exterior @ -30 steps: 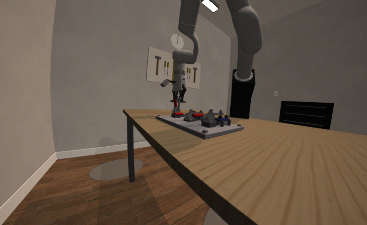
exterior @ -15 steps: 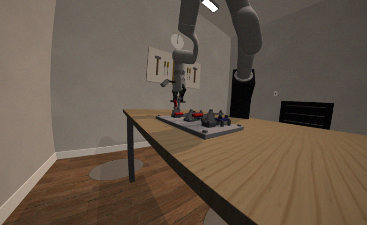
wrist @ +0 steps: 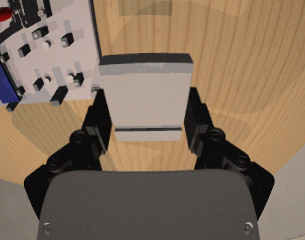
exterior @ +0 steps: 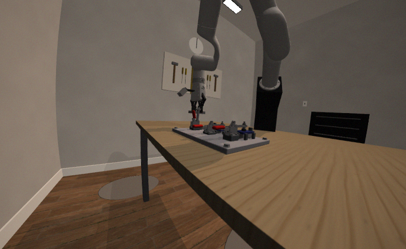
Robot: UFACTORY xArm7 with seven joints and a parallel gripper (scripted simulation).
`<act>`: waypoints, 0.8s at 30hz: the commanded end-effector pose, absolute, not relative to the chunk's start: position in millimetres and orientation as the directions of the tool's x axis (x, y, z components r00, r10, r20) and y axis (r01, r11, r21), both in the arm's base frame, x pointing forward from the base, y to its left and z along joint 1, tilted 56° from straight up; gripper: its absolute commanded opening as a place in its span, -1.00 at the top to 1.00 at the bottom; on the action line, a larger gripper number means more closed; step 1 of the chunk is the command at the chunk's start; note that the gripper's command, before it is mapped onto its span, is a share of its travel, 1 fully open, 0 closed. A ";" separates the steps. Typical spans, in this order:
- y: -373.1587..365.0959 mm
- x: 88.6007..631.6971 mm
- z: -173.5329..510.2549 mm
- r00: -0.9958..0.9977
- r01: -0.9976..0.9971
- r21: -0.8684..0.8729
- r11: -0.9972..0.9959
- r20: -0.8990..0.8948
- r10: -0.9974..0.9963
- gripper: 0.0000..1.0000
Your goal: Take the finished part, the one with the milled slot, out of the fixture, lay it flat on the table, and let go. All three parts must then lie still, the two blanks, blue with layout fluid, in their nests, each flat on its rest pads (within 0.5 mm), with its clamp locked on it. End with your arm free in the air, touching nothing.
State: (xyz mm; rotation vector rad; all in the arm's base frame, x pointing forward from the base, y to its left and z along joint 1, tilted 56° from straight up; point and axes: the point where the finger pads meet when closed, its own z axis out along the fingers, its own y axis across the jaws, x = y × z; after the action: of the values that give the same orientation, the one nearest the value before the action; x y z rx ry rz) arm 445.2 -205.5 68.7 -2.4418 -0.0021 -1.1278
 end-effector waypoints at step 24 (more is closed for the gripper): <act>-198.2 462.5 55.1 0.665 0.181 -0.394 -0.901 0.724 -0.183 1.00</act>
State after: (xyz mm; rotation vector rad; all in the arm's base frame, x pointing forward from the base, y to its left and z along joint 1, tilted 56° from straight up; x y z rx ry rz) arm 458.3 -198.6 58.4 -2.4422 -0.0016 -1.1281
